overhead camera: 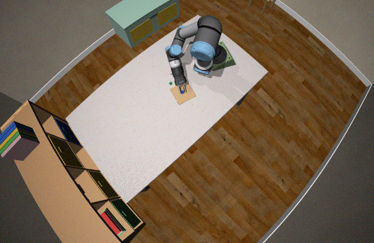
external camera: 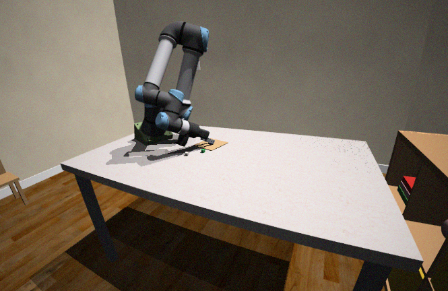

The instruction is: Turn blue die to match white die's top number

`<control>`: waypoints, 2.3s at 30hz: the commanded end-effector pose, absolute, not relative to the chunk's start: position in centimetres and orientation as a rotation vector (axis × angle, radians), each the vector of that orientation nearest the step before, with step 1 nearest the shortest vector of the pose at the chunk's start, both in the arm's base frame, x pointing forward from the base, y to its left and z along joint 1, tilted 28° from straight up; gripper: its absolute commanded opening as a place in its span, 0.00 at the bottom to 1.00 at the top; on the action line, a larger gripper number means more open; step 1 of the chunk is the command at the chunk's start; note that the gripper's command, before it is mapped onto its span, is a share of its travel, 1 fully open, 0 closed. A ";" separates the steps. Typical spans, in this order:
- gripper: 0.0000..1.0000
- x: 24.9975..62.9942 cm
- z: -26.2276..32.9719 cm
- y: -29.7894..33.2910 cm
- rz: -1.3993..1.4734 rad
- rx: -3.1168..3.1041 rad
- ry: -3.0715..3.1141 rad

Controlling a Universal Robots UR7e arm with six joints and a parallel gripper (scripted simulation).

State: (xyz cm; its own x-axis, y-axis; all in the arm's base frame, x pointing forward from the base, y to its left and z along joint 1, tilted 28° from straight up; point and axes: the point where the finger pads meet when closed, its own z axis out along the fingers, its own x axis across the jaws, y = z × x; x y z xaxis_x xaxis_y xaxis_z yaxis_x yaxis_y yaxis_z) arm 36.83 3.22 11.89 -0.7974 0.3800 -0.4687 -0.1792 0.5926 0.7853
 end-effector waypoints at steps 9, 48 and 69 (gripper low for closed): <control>0.64 35.6 12.6 1.9 1.187 0.161 2.204; 0.64 31.5 18.9 0.9 1.187 0.161 2.204; 0.64 31.4 19.2 1.0 1.167 0.168 2.215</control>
